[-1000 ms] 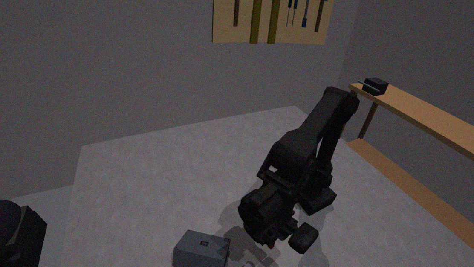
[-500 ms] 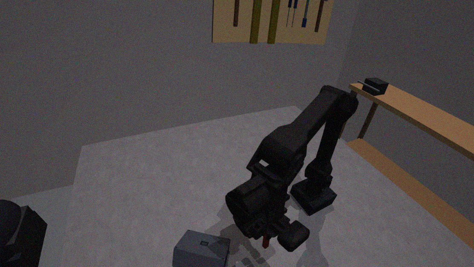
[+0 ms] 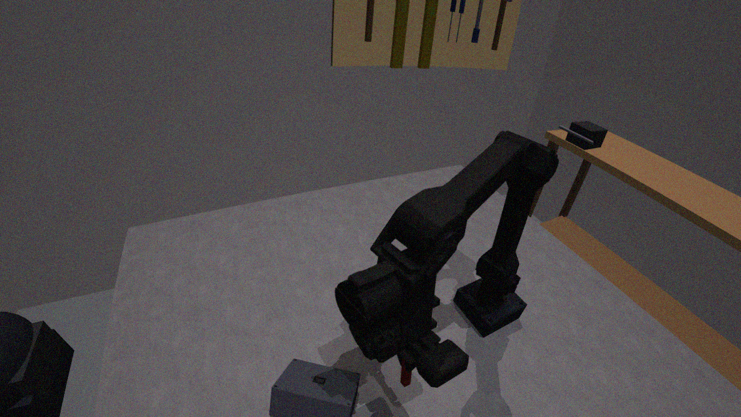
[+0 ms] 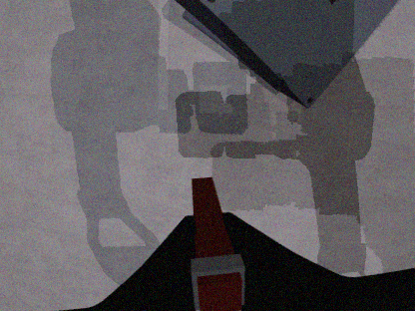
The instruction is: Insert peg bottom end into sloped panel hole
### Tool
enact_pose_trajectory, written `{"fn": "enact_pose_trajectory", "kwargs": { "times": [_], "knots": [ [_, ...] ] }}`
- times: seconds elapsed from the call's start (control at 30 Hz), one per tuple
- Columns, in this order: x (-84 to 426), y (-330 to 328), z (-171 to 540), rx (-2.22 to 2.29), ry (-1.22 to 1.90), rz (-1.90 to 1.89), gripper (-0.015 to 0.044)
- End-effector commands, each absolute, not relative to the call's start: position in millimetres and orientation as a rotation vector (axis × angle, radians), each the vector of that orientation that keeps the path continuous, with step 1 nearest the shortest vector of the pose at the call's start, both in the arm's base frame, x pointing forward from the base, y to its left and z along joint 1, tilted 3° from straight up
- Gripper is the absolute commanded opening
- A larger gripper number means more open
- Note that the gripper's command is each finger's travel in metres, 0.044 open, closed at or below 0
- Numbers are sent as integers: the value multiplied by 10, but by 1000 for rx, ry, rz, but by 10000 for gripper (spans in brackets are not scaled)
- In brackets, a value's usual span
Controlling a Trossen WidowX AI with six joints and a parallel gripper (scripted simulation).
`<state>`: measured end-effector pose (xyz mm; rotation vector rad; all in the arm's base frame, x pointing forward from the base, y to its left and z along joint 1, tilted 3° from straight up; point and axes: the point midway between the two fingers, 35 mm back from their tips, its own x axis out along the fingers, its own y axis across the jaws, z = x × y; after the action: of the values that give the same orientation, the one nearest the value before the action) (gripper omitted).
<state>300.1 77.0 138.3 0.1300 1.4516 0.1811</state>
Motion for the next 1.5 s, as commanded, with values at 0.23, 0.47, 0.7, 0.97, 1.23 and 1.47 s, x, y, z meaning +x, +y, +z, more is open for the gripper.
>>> {"fn": "enact_pose_trajectory", "kwargs": {
  "times": [0.23, 0.47, 0.7, 0.97, 1.23, 1.47],
  "knots": [
    [3104, 661, 1424, 229, 1434, 150, 0],
    [3156, 591, 1449, 282, 1422, 135, 0],
    [3207, 519, 1475, 335, 1410, 119, 0],
    [3263, 432, 1505, 394, 1394, 102, 0],
    [3316, 341, 1537, 453, 1376, 85, 0],
    [3361, 258, 1566, 504, 1359, 71, 0]
  ]
}}
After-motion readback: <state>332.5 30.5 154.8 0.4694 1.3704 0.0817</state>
